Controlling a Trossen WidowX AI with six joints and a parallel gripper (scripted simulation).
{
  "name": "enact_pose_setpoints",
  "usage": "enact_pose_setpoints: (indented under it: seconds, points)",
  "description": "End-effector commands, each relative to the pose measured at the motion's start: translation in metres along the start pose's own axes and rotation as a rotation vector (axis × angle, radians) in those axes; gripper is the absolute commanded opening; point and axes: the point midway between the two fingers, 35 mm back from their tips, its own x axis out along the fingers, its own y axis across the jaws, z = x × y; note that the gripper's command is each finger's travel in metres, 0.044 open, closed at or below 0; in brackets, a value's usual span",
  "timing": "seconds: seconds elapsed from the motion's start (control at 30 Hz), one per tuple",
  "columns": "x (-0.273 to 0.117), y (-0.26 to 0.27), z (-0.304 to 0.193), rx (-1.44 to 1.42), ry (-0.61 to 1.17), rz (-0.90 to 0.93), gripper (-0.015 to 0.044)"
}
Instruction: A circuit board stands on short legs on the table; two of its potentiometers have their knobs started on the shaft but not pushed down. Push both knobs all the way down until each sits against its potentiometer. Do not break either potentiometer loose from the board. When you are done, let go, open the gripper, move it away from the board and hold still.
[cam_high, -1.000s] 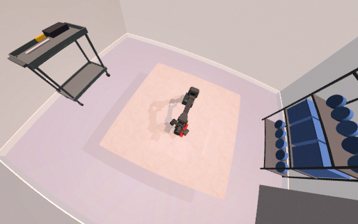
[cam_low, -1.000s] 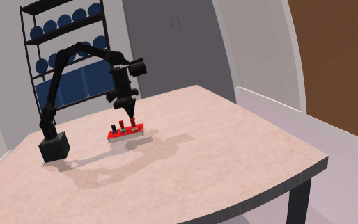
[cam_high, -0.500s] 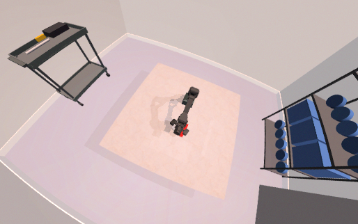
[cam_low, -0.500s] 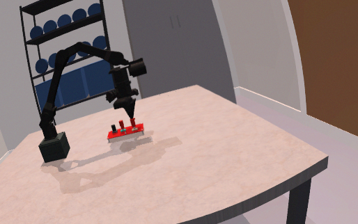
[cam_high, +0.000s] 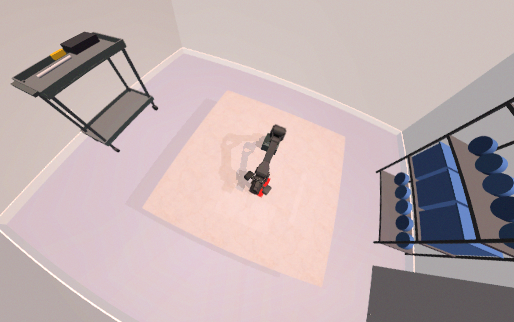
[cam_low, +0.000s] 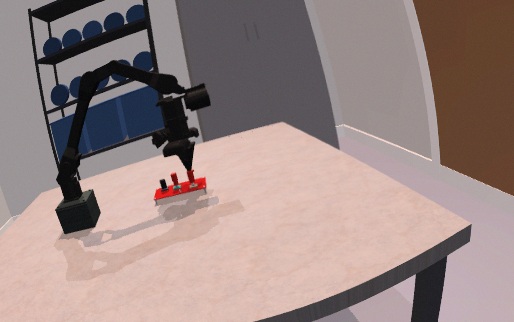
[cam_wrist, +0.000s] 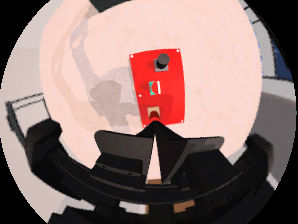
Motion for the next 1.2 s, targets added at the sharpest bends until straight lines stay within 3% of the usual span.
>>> enact_pose_setpoints:
  seconds: [0.0, 1.17]
  points:
    - [0.0172, 0.0001, -0.0015, -0.003, -0.009, 0.006, 0.0000]
    - [0.0229, 0.0001, -0.0014, -0.003, -0.009, 0.006, 0.0000]
